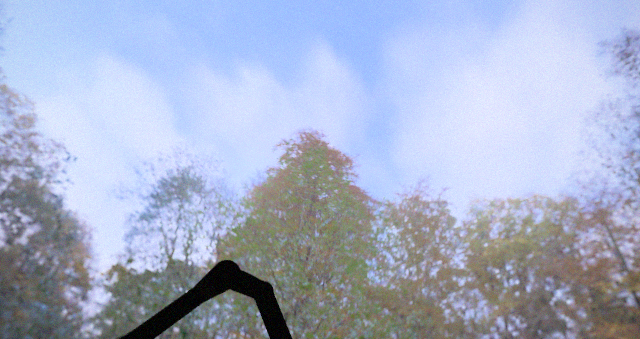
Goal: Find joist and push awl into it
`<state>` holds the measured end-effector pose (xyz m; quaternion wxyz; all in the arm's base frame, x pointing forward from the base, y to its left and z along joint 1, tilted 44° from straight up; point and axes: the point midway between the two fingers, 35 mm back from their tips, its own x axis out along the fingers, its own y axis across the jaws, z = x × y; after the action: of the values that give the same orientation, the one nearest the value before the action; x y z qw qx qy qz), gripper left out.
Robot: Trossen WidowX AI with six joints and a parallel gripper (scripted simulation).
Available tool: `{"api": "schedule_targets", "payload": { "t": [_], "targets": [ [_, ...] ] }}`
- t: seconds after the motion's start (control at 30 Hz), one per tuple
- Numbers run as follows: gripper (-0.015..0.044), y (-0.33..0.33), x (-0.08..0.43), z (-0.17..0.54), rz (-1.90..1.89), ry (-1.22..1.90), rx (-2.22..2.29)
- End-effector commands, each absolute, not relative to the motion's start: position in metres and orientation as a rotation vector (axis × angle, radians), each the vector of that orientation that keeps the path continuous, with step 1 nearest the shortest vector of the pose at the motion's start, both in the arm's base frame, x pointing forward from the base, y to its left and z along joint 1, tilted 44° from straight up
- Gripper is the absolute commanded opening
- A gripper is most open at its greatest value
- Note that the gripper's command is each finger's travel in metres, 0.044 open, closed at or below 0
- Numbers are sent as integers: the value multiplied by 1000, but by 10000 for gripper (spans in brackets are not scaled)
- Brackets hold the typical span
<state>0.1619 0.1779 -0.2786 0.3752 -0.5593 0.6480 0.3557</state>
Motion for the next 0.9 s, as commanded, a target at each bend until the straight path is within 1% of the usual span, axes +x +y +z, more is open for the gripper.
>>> {"api": "schedule_targets", "payload": {
  "t": [0.0, 0.03, 0.17, 0.3, 0.33, 0.5, 0.7, 0.87],
  "targets": [
    [420, 197, 167, -263, 911, 1651, -1426],
    [440, 205, 168, -255, 912, 1651, -1425],
    [440, 242, 172, -212, 914, 1651, -1425],
    [440, 244, 172, -210, 914, 1651, -1425],
    [440, 237, 176, -219, 899, 1637, -1413],
    [440, 212, 236, -164, 453, 1660, -1007],
    [440, 173, 279, -116, 70, 1619, -635],
    [440, 134, 304, -78, -224, 1544, -337]
  ]
}}
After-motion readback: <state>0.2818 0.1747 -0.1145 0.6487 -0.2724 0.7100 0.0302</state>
